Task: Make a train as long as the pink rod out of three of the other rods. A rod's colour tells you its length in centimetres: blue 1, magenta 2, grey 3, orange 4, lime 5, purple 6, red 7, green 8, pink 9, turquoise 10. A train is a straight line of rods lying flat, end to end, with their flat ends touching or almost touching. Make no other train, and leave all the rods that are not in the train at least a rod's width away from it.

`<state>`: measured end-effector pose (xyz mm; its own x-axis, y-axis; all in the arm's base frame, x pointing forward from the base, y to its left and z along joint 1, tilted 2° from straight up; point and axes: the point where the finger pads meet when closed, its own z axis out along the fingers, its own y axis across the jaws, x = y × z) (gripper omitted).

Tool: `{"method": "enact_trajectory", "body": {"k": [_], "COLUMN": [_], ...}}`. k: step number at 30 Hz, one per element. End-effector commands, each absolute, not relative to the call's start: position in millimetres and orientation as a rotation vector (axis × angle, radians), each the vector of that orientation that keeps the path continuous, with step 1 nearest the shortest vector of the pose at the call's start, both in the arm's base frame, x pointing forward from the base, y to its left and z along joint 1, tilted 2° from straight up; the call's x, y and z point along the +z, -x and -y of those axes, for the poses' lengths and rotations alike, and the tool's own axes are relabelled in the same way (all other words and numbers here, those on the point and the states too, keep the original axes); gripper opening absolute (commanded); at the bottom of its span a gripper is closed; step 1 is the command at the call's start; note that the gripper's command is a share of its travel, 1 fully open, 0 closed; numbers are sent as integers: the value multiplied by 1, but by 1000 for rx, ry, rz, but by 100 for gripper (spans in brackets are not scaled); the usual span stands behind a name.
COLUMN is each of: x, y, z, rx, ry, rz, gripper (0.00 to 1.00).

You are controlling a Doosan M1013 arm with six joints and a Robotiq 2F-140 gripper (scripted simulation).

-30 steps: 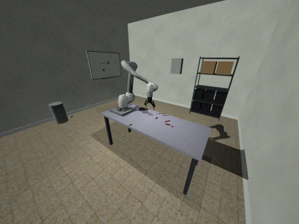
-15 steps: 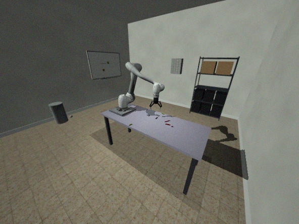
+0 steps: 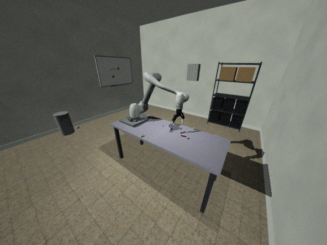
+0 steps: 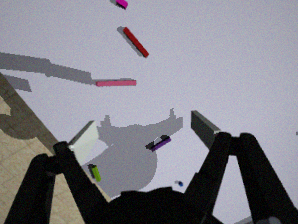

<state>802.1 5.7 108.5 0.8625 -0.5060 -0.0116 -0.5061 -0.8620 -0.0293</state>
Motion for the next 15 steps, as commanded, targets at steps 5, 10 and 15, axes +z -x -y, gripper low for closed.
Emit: {"method": "enact_trajectory", "body": {"k": [5, 10, 15], "x": [102, 91, 80], "y": [-859, -913, -953], "z": [13, 35, 54], "rx": [17, 8, 2], "ry": [3070, 3100, 3088], "rz": [-436, -43, 274], "gripper": [100, 100, 100]}}
